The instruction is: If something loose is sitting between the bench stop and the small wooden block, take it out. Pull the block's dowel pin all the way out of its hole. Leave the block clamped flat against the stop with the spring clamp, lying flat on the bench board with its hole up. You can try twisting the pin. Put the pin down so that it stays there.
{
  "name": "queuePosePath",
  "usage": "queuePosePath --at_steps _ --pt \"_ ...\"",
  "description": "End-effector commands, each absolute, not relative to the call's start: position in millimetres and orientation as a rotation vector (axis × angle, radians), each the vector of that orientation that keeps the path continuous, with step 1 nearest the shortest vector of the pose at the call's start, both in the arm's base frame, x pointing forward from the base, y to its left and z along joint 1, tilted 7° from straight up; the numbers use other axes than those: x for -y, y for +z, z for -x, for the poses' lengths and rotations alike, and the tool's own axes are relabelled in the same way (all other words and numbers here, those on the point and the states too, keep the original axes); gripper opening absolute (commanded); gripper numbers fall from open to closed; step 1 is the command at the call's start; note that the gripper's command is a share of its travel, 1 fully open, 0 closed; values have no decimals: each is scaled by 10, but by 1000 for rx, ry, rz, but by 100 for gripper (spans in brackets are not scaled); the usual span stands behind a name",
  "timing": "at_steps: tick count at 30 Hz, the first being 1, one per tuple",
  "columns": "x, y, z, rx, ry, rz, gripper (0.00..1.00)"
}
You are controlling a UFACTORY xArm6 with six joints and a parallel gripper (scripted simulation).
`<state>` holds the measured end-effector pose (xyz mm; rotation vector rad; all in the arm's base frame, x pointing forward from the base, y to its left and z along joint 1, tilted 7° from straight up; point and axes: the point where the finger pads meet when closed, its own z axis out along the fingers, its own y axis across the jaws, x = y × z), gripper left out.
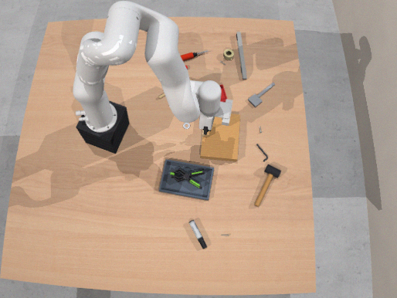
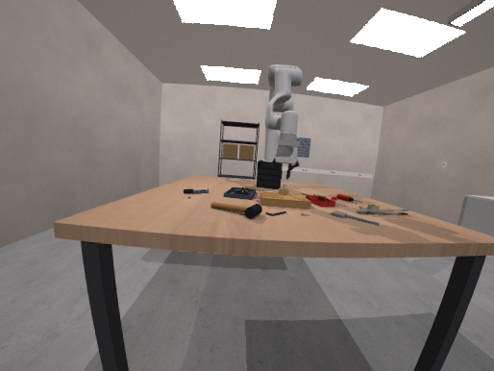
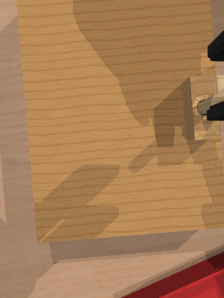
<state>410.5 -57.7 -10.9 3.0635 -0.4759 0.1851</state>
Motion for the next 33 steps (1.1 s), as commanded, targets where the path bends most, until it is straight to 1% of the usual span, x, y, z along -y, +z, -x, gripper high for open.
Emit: queuePosePath --at_steps 1,15,17,25,33 --pt "616 -102 -4116 572 193 -3049 28" --pt "883 -137 -4078 1232 197 -2880 28" --pt "883 -137 -4078 1232 197 -2880 28" --pt "1109 -166 -4030 1749 194 -2629 28" --pt "1334 -196 -3969 2130 184 -2365 28"
